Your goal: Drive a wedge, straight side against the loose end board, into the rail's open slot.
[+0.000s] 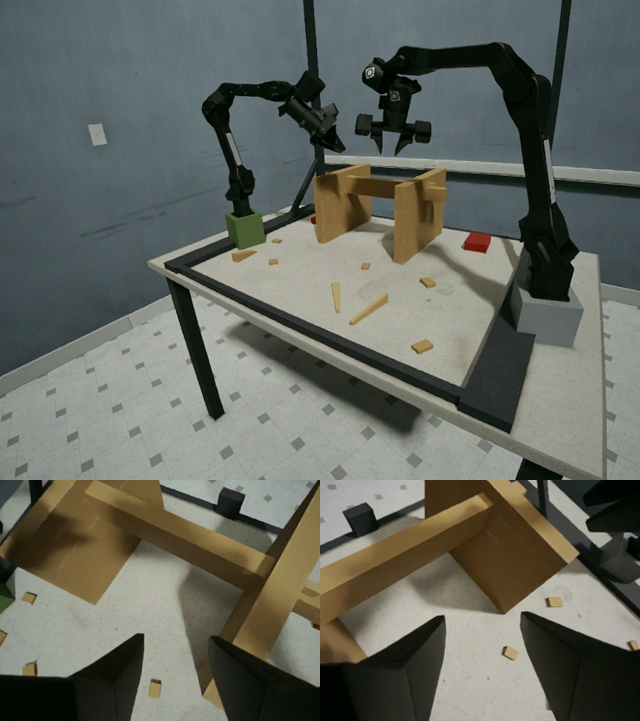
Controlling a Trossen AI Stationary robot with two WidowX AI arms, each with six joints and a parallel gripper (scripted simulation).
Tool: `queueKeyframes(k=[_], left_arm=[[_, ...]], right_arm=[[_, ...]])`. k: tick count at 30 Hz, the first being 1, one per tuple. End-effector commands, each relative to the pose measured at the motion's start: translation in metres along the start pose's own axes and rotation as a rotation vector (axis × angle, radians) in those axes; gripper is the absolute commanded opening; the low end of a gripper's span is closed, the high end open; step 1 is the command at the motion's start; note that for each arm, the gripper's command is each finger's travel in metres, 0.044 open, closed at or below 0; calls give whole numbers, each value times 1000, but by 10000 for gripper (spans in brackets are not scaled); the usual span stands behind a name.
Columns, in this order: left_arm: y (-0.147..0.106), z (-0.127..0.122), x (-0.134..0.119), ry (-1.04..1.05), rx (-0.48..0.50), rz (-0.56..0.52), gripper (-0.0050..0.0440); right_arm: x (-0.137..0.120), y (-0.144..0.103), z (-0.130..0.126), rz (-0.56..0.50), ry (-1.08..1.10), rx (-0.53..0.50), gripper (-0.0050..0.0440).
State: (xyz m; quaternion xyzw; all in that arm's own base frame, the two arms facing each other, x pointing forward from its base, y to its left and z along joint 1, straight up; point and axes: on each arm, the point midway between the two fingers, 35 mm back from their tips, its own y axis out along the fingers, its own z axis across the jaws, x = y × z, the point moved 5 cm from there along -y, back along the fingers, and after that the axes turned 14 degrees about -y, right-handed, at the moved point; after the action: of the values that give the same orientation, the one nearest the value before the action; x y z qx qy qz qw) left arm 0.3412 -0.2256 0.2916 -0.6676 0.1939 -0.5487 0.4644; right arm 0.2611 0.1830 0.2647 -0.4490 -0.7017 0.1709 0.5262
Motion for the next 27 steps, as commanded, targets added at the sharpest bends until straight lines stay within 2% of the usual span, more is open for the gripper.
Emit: queueKeyframes(k=[1,2,3,6,8,10,11,14,19,23,25,27], left_arm=[[4,6,-5,-69,6,19,175],[6,9,-7,-109,9,26,175],[-5,4,4,-25,20,-17,175],[4,7,-6,-73,8,20,175],[-15,1,6,-33,30,-37,175],[-15,1,6,-33,30,-37,175],[5,9,-7,-96,10,23,175],[10,16,-12,-196,22,35,175],[10,16,-11,-223,25,30,175],[23,34,-26,-453,52,74,175],[27,41,-32,-566,69,85,175],[27,41,-32,-566,69,85,175]], right_arm=[[-17,-21,-24,-51,122,-203,204],[-21,-25,-29,-62,151,-246,204],[-26,-29,-34,-73,180,-290,204],[-40,-43,-46,-107,266,-421,204],[-50,-53,-53,-133,321,-507,204],[-50,-53,-53,-133,321,-507,204],[-52,-56,-55,-145,335,-531,204],[-70,-73,-62,-182,420,-666,204],[-93,-104,-69,-277,533,-883,204],[-110,-129,-69,-364,606,-1047,204],[-113,-137,-68,-397,622,-1094,204],[-113,-137,-68,-397,622,-1094,204]])
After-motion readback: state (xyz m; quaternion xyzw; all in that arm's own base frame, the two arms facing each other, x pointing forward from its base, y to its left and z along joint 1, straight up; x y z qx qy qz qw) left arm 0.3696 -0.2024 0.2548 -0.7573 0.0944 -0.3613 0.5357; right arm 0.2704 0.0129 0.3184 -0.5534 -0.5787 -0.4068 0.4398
